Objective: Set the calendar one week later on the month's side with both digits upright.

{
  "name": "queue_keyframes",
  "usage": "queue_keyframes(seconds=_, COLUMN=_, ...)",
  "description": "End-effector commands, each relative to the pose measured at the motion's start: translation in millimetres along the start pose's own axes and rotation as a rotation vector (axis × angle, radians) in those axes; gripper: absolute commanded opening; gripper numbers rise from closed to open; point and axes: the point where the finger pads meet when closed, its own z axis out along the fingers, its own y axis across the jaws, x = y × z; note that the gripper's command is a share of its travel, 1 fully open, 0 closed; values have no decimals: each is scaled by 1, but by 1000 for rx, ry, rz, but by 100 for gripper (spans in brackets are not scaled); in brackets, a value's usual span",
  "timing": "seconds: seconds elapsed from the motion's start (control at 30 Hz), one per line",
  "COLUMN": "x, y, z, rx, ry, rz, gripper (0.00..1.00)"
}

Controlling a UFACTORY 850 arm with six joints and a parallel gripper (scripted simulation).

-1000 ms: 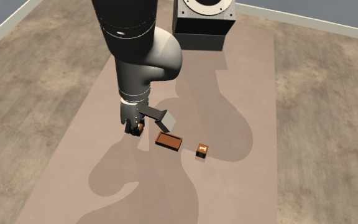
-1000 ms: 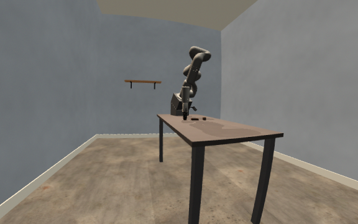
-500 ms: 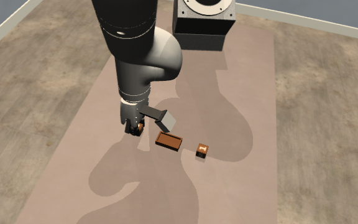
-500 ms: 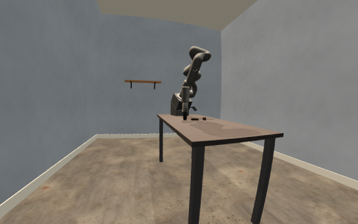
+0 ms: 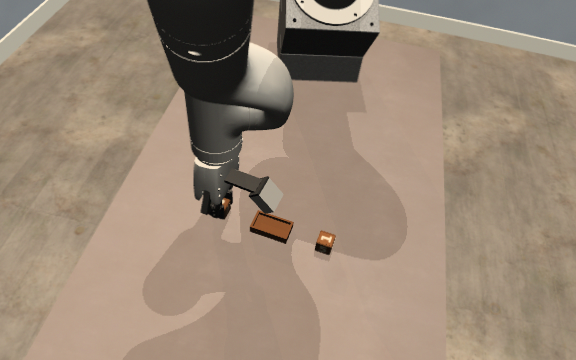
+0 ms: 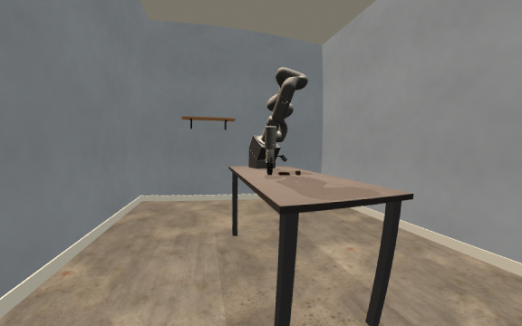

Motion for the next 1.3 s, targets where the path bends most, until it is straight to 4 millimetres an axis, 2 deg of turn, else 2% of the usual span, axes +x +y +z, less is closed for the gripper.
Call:
queue_keyframes(seconds=0.0, x=0, y=0, z=0, rx=-1, ry=0, rz=0, gripper=27)
queue_keyframes(seconds=0.97, x=0, y=0, z=0, rx=-1, ry=0, rz=0, gripper=27)
queue_keyframes(seconds=1.0, x=0, y=0, z=0, rx=-1, ry=0, rz=0, gripper=31)
queue_keyframes(seconds=1.07, x=0, y=0, z=0, rx=-1, ry=0, rz=0, gripper=31)
queue_keyframes(seconds=1.1, x=0, y=0, z=0, rx=-1, ry=0, rz=0, gripper=35)
queue_keyframes(seconds=1.17, x=0, y=0, z=0, rx=-1, ry=0, rz=0, gripper=35)
queue_keyframes(seconds=1.2, x=0, y=0, z=0, rx=-1, ry=0, rz=0, gripper=39)
queue_keyframes(seconds=1.27, x=0, y=0, z=0, rx=-1, ry=0, rz=0, gripper=39)
